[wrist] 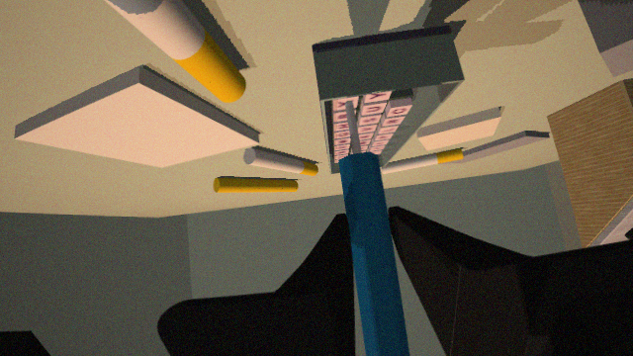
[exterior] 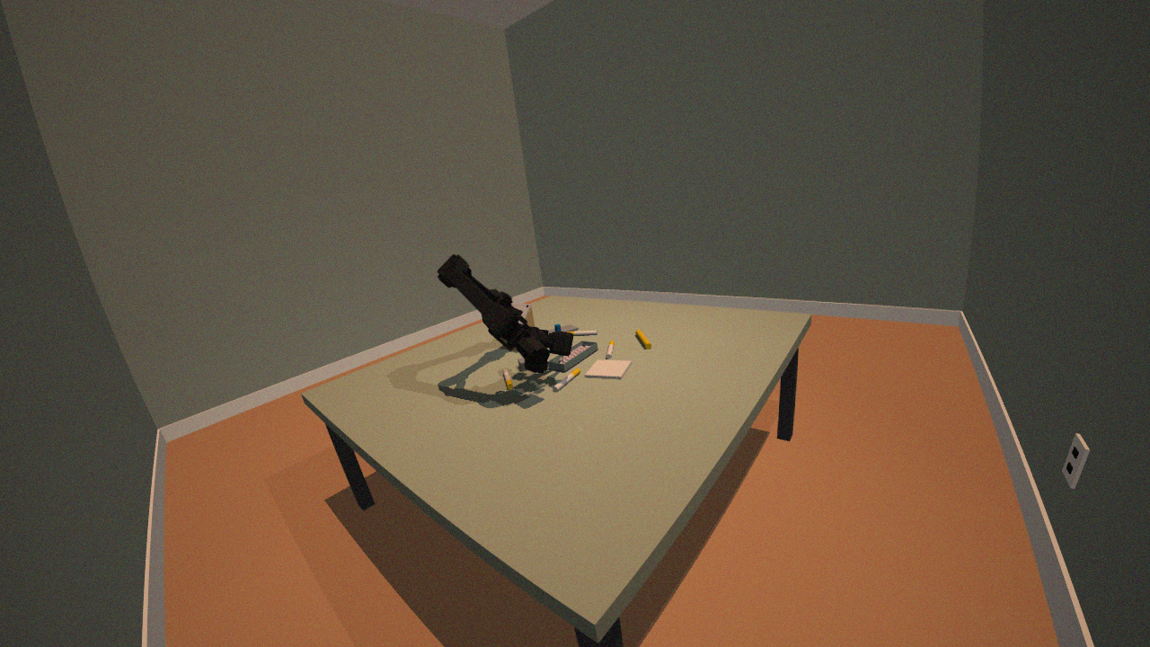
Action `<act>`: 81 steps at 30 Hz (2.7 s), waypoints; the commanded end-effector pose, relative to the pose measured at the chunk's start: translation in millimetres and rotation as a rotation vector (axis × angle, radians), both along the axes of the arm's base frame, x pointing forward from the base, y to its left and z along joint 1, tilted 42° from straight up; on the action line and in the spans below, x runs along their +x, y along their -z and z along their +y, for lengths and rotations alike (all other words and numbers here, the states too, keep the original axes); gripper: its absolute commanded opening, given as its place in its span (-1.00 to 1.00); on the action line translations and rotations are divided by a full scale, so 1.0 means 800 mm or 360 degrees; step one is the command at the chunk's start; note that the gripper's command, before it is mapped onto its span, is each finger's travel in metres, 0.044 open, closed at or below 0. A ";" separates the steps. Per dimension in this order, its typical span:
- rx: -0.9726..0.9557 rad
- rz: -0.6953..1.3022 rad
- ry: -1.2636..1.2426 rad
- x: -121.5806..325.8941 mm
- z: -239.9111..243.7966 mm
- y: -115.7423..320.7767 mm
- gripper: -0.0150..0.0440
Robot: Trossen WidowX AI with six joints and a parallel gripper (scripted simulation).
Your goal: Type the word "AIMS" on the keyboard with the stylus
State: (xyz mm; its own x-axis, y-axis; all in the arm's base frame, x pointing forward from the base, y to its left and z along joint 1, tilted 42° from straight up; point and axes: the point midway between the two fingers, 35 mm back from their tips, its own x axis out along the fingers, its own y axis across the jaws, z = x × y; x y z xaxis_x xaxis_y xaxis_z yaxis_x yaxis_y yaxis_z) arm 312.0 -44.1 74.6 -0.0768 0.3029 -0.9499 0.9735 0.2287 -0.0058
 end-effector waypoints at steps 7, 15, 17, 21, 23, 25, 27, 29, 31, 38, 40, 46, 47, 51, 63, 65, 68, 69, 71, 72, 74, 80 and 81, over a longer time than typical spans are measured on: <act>-0.0005 0.0001 -0.0008 0.000 -0.003 0.004 -0.22; -0.0005 0.0002 -0.0008 0.001 -0.006 0.007 -0.22; -0.0005 0.0002 -0.0008 0.001 -0.007 0.008 -0.22; -0.0005 0.0002 -0.0008 0.001 -0.008 0.009 -0.22; -0.0005 0.0002 -0.0008 0.001 -0.009 0.010 -0.22; -0.0005 0.0002 -0.0008 0.002 -0.009 0.011 -0.22; -0.0005 0.0002 -0.0008 0.002 -0.010 0.012 -0.22; -0.0005 0.0002 -0.0008 0.001 -0.008 0.009 -0.22; -0.0005 0.0002 -0.0008 0.001 -0.008 0.009 -0.22; -0.0005 0.0001 -0.0008 0.000 -0.002 0.003 -0.22; -0.0005 0.0001 -0.0008 -0.001 0.006 -0.006 -0.22; -0.0003 0.0001 -0.0008 -0.006 0.022 -0.025 -0.22; -0.0003 0.0001 -0.0008 -0.006 0.022 -0.025 -0.22; -0.0003 0.0001 -0.0008 -0.006 0.022 -0.025 -0.22; -0.0009 0.0004 -0.0014 -0.009 0.034 -0.010 -0.49; -0.0009 0.0004 -0.0013 -0.012 0.043 -0.003 -0.49; -0.0007 0.0004 -0.0012 -0.017 0.056 0.009 -0.49; -0.0007 0.0004 -0.0012 -0.019 0.060 0.012 -0.49; -0.0006 0.0004 -0.0011 -0.022 0.068 0.020 -0.49; -0.0005 0.0004 -0.0011 -0.025 0.072 0.023 -0.49; -0.0003 0.0004 -0.0010 -0.029 0.081 0.030 -0.49; 0.0002 0.0006 -0.0009 -0.045 0.104 0.052 -0.49; 0.0003 0.0006 -0.0008 -0.048 0.107 0.054 -0.49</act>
